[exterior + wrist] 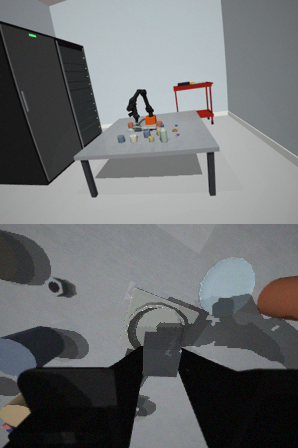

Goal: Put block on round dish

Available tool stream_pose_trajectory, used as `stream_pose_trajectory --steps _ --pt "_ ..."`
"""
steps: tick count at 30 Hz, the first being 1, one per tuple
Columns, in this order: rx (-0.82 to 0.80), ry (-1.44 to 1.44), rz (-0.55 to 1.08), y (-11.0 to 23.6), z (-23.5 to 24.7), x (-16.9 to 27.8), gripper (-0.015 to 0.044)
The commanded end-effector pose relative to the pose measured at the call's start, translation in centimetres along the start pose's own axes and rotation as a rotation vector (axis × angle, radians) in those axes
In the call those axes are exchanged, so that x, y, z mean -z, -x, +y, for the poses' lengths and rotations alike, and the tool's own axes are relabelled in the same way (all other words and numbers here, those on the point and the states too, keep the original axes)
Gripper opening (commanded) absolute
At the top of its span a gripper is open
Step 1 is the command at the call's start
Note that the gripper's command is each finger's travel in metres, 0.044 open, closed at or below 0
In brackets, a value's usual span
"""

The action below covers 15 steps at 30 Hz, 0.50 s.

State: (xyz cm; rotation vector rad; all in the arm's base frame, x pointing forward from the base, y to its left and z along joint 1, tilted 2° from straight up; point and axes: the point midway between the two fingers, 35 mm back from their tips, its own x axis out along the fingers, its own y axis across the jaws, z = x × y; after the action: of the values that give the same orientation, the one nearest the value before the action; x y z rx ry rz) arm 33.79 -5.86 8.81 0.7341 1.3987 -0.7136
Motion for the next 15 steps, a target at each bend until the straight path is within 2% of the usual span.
stream_pose_trajectory --steps 1,5,9,15 --pt "-0.012 -0.005 -0.017 2.9 0.1 -0.1 0.0000" --pt "-0.012 -0.005 -0.017 4.9 -0.1 0.1 0.0000" --pt "-0.012 -0.005 -0.017 5.0 -0.1 0.1 0.0000" --pt "-0.010 -0.004 -0.019 2.9 -2.5 -2.0 0.0000"
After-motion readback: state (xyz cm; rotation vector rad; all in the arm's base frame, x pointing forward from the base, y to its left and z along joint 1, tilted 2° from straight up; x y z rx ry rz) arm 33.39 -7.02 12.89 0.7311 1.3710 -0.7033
